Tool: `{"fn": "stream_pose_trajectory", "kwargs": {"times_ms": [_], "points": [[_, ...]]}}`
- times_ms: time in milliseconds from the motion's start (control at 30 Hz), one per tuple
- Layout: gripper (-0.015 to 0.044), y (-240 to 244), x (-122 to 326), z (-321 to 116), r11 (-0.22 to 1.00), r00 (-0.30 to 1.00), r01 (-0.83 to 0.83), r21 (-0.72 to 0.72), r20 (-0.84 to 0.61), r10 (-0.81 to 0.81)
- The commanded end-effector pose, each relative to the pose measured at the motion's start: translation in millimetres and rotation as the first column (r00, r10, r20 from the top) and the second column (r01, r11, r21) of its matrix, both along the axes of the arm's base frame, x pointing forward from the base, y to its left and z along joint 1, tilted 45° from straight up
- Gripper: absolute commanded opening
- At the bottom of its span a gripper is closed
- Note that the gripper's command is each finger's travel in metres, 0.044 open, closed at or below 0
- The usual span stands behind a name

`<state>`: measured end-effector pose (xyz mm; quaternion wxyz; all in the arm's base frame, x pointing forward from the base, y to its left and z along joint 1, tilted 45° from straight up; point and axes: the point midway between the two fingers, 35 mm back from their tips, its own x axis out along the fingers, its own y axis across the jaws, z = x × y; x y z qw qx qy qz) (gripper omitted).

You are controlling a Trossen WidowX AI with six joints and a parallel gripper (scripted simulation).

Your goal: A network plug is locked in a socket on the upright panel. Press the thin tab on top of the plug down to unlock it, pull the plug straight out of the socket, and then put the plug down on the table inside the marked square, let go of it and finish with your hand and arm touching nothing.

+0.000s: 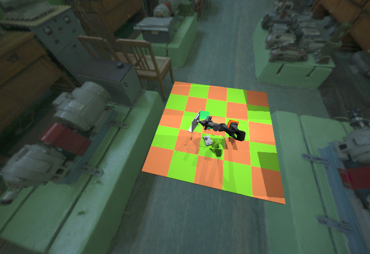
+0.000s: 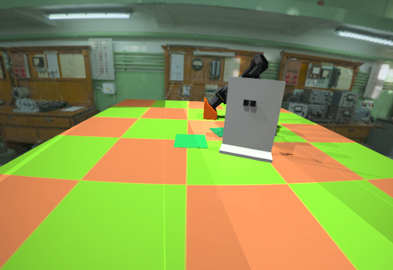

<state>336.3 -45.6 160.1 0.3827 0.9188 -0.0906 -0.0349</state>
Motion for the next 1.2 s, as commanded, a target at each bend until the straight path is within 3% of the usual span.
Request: {"fn": "stream_pose_trajectory", "kwargs": {"times_ms": [0, 1167], "points": [[0.0000, 0.4, -2.7, 0.9, 1.000, 1.000, 0.003, 0.001, 0.002, -0.003], [0.0000, 5.4, -13.9, 3.4, 1.000, 1.000, 0.003, 0.001, 0.002, -0.003]]}}
